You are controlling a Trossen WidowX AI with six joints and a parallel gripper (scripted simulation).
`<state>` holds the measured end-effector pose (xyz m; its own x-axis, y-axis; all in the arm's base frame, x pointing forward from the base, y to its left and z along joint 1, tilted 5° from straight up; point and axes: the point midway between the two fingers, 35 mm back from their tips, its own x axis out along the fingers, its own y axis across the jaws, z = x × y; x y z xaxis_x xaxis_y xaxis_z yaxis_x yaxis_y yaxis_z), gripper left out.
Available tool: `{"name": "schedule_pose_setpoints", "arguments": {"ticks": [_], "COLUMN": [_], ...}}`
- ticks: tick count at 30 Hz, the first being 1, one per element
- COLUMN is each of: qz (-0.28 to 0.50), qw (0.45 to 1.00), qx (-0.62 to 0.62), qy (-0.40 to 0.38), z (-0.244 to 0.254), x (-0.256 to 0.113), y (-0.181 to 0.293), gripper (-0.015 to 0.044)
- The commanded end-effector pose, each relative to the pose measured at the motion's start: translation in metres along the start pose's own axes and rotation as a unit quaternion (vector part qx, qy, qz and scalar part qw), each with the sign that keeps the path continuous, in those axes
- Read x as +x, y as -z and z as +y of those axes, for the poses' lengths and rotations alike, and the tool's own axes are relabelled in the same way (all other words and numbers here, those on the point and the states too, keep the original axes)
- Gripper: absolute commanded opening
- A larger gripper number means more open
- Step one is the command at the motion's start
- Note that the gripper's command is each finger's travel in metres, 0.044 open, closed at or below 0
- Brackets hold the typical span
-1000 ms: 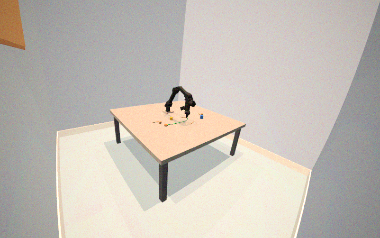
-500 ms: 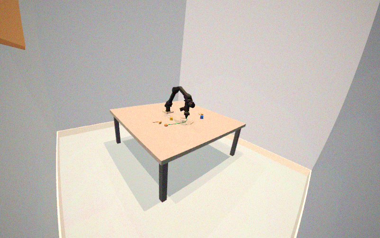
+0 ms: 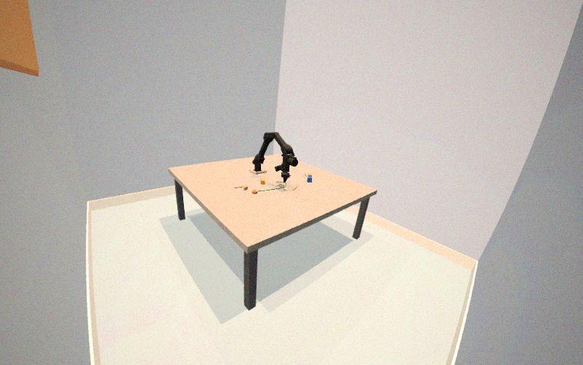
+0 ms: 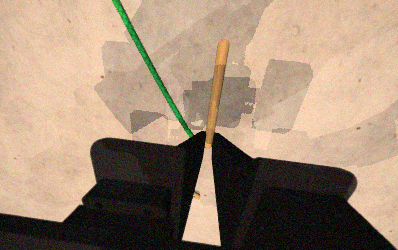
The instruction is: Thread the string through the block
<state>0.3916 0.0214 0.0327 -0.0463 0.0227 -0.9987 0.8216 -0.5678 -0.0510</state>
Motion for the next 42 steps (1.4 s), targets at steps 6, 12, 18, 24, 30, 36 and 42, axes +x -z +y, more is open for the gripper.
{"name": "schedule_pose_setpoints", "arguments": {"ticks": [6,12,18,24,30,36,42], "qz": [0.004,0.004,0.004,0.004,0.004,0.003,0.003], "qw": [1.000,1.000,1.000,1.000,1.000,1.000,1.000], "qx": [0.003,0.003,0.003,0.003,0.003,0.003,0.003], "qy": [-0.002,-0.002,-0.001,-0.001,-0.001,-0.001,-0.001], "z": [-0.007,-0.013,-0.018,-0.022,-0.022,-0.021,-0.021], "x": [0.004,0.009,0.014,0.018,0.018,0.018,0.018], "y": [-0.003,-0.006,-0.009,-0.012,-0.017,-0.025,-0.033], "gripper": [0.0000,0.0000,0.0000,0.0000,0.0000,0.0000,0.0000]}}
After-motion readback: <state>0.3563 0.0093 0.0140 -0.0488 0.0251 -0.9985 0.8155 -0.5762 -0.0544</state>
